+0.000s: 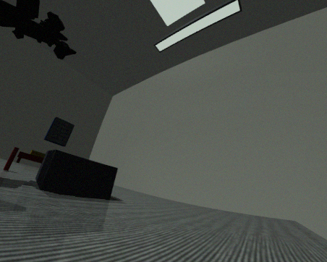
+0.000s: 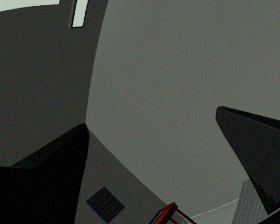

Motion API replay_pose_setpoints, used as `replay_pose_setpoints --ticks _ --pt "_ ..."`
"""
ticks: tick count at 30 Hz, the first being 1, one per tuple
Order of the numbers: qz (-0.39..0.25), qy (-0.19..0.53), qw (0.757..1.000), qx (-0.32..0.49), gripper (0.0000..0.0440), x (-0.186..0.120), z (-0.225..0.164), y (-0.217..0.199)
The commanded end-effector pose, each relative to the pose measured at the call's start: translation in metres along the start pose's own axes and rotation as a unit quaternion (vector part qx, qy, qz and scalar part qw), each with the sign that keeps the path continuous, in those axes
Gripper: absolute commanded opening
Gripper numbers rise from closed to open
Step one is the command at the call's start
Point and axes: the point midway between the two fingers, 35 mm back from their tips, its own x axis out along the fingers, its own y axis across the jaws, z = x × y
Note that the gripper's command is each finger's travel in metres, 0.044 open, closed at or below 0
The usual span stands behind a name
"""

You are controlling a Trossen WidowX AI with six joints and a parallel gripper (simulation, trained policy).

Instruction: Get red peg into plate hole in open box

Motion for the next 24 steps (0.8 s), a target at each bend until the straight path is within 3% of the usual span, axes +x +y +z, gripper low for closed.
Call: replay_pose_setpoints --ticks 1,12,24 --pt "-0.038 0.033 0.999 -0.010 0.0440 0.007 -0.022 -0.021" --pt "-0.190 0.142 0.971 -0.042 0.0440 0.009 -0.085 -0.101" --pt "-0.352 0.253 0.899 -0.055 0.0440 -0.021 -0.138 -0.180"
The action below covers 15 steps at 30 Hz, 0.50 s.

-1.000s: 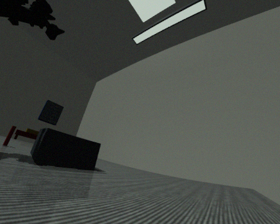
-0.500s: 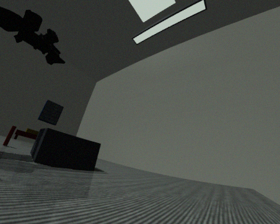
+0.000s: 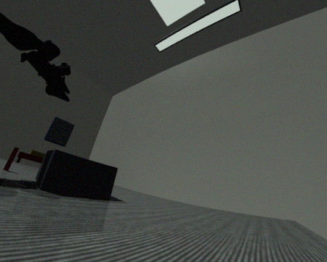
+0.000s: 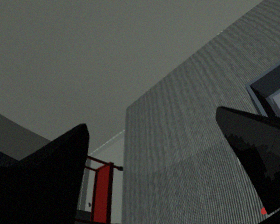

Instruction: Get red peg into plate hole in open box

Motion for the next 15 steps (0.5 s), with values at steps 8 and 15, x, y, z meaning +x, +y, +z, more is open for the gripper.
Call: replay_pose_setpoints --ticks 8,15 --pt "-0.134 0.106 0.985 0.001 0.0440 0.019 -0.050 -0.053" --pt "-0.228 0.179 0.957 0.008 0.0440 0.020 -0.086 -0.087"
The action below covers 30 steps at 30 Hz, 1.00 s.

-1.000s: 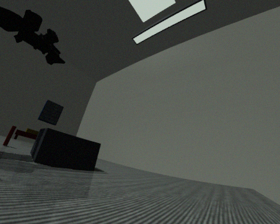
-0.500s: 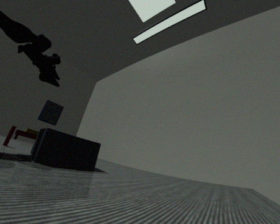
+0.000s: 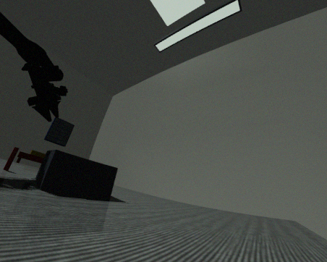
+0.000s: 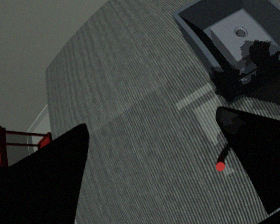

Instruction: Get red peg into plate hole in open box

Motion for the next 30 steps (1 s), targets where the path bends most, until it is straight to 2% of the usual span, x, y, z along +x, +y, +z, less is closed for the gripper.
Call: replay_pose_setpoints --ticks 1,10,16,23,30 --pt "-0.038 0.032 0.999 0.004 0.0440 0.010 -0.014 -0.012" --pt "-0.164 0.121 0.979 0.015 0.0440 0.032 -0.060 -0.045" --pt "-0.231 0.156 0.960 0.023 0.0440 0.046 -0.085 -0.061" --pt "-0.275 0.172 0.946 0.028 0.0440 0.065 -0.108 -0.075" --pt "-0.289 0.169 0.942 0.028 0.0440 0.089 -0.126 -0.090"
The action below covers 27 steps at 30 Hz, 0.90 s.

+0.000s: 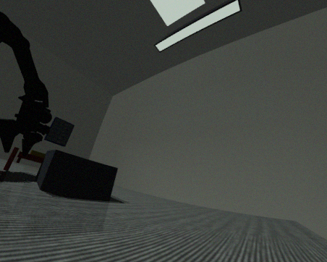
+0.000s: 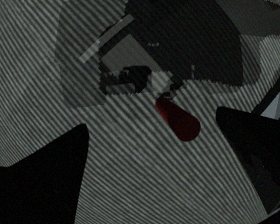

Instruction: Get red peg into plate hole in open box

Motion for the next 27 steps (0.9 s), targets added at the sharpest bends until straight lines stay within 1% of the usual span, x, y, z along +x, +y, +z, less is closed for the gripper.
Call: replay_pose_setpoints --ticks 1,4,5,6,12,18,21,22,27 --pt "-0.006 -0.004 1.000 0.003 0.0440 0.013 -0.002 -0.001" --pt "-0.008 -0.007 1.000 0.000 0.0437 0.024 -0.003 -0.001" --pt "-0.010 -0.007 1.000 -0.001 0.0429 0.028 -0.003 -0.001" --pt "-0.013 -0.006 1.000 -0.002 0.0412 0.031 -0.004 -0.002" --pt "-0.029 0.001 1.000 -0.003 0.0256 0.047 -0.006 -0.004" --pt "-0.046 0.006 0.999 0.004 0.0098 0.053 -0.006 -0.005" --pt "-0.057 0.006 0.998 0.007 0.0032 0.055 -0.005 -0.007" --pt "-0.060 0.006 0.998 0.007 0.0017 0.055 -0.005 -0.007" --pt "-0.052 -0.026 0.998 0.004 0.0000 0.037 0.013 -0.002"
